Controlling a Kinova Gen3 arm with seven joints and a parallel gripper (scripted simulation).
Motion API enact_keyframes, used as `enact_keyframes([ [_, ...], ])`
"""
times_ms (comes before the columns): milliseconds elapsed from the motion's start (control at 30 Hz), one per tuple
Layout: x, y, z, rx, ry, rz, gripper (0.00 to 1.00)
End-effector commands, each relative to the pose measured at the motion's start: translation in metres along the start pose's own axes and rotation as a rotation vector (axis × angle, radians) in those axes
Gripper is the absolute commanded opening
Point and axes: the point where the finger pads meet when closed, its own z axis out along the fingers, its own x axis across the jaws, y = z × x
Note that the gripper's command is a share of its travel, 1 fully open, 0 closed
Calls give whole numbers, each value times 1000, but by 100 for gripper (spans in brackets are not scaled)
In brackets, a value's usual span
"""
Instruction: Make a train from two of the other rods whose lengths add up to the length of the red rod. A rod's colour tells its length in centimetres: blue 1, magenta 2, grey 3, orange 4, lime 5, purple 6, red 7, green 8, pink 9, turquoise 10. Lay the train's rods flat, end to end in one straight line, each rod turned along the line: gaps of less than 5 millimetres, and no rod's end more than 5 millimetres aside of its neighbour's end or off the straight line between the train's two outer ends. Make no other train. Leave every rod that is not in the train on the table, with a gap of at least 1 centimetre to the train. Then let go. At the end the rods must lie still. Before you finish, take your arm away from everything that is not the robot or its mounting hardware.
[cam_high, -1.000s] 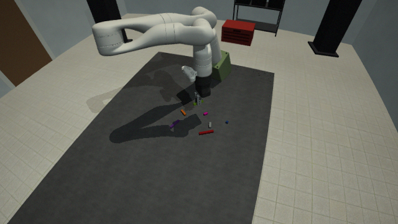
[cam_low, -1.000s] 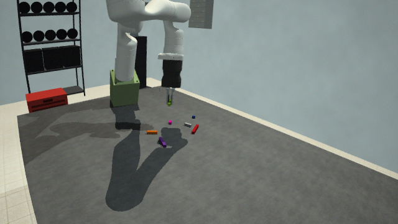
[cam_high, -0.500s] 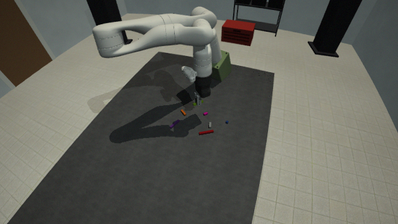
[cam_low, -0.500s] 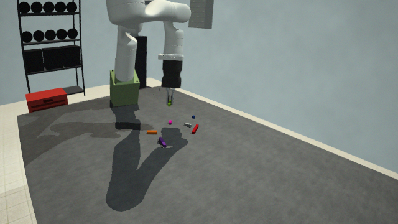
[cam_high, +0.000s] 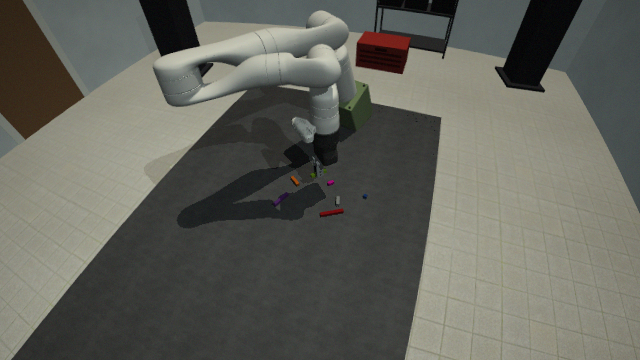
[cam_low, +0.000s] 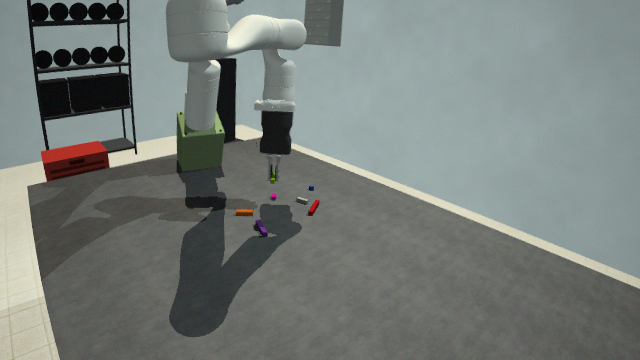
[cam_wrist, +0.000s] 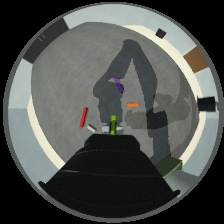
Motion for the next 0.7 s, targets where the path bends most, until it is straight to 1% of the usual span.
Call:
enact_keyframes([
  [0, 2, 4, 11, -6, -4, -1, 24],
  [233, 2, 4, 38, -3, -3, 0, 24],
  [367, 2, 4, 42, 14, -16, 3, 24],
  [467, 1, 4, 42, 17, -19, 4, 24],
  [667, 1, 4, 54, 18, -20, 4, 24],
])
